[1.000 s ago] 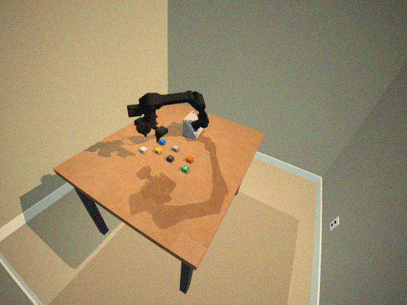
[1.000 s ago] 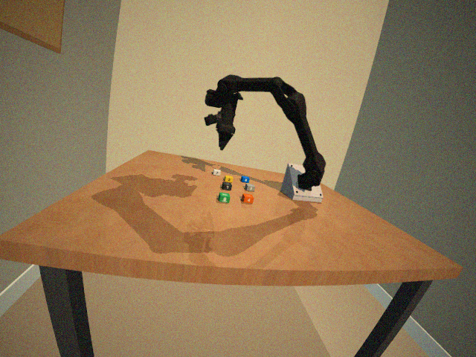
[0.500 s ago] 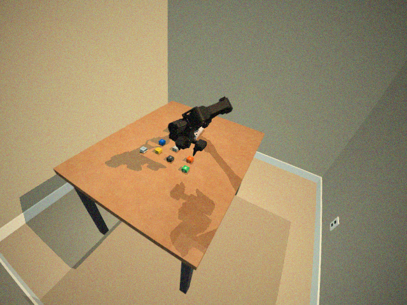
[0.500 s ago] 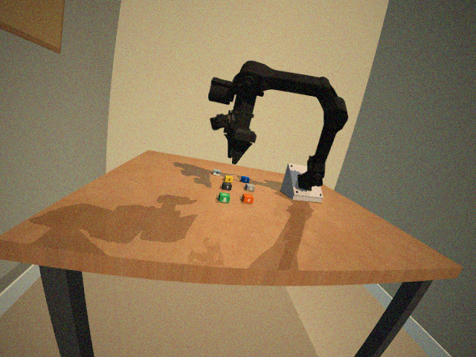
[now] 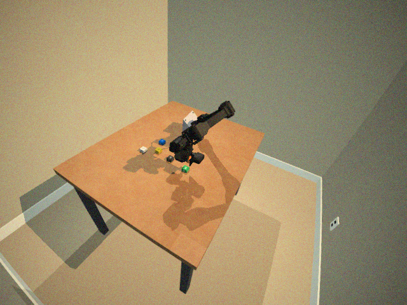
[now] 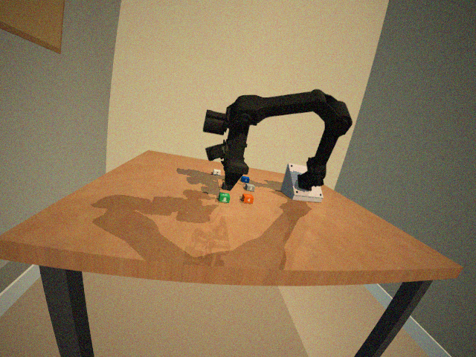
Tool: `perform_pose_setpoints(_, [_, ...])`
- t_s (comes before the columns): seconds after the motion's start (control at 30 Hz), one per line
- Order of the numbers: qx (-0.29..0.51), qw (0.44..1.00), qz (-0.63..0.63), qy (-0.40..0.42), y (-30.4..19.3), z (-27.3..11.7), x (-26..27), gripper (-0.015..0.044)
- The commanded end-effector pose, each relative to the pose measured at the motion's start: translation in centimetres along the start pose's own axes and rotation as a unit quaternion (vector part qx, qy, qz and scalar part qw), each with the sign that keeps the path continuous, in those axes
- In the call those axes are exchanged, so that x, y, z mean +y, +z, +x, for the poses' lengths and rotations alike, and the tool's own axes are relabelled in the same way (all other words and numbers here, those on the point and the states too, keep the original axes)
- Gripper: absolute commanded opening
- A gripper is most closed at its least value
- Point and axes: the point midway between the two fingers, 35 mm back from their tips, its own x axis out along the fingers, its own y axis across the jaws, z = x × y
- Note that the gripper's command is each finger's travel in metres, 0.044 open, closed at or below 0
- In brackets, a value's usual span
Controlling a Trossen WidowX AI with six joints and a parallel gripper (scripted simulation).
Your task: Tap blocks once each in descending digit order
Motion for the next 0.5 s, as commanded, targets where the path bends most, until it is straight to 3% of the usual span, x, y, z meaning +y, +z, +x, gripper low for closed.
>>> perform_pose_setpoints(0.0, [-0.007, 1.0, 0.005, 0.002, 0.06, 0.03, -0.18, 0.0032])
perform_pose_setpoints(0.47, [-0.007, 1.0, 0.005, 0.002, 0.09, 0.57, -0.18, 0.002])
